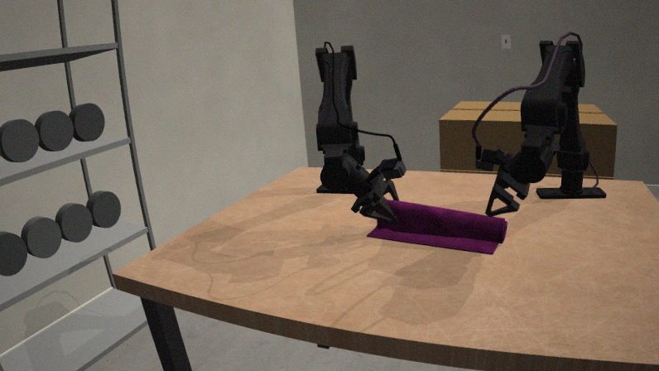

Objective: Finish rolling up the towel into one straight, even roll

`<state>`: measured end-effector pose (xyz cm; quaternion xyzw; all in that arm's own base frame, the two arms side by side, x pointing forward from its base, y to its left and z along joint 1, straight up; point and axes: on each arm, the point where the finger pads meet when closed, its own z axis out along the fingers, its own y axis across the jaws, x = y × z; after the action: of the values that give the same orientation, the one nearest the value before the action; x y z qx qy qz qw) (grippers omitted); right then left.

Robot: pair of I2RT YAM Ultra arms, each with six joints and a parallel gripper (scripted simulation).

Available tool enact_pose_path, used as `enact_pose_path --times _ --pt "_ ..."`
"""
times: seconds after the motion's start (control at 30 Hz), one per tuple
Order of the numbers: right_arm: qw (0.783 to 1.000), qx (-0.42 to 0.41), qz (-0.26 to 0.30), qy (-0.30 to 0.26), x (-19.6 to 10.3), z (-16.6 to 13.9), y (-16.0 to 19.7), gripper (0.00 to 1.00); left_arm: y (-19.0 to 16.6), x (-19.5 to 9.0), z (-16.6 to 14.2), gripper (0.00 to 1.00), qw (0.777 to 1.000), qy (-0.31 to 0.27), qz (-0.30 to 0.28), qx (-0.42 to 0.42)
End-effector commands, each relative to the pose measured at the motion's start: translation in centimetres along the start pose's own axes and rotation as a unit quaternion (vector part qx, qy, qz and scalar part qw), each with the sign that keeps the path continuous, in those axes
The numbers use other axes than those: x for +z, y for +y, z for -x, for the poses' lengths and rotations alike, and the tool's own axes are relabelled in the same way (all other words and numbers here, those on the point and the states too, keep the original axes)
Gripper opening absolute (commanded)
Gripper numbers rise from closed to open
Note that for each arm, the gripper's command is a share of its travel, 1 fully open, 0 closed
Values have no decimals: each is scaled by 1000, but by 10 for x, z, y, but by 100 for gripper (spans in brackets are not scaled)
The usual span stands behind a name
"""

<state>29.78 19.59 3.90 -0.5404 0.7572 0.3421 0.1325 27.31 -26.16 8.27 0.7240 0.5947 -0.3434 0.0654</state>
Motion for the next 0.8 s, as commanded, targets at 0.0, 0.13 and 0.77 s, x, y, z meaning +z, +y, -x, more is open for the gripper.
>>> enact_pose_path --times 0.0,0.13,0.77 --pt "995 43 85 2 -3 1 16 36 16 -5 18 93 989 -16 124 73" --pt "993 58 104 3 -3 1 16 36 13 -2 20 94 979 -18 176 106" --pt "980 110 167 7 -1 -1 15 36 8 -2 28 98 944 -22 277 179"
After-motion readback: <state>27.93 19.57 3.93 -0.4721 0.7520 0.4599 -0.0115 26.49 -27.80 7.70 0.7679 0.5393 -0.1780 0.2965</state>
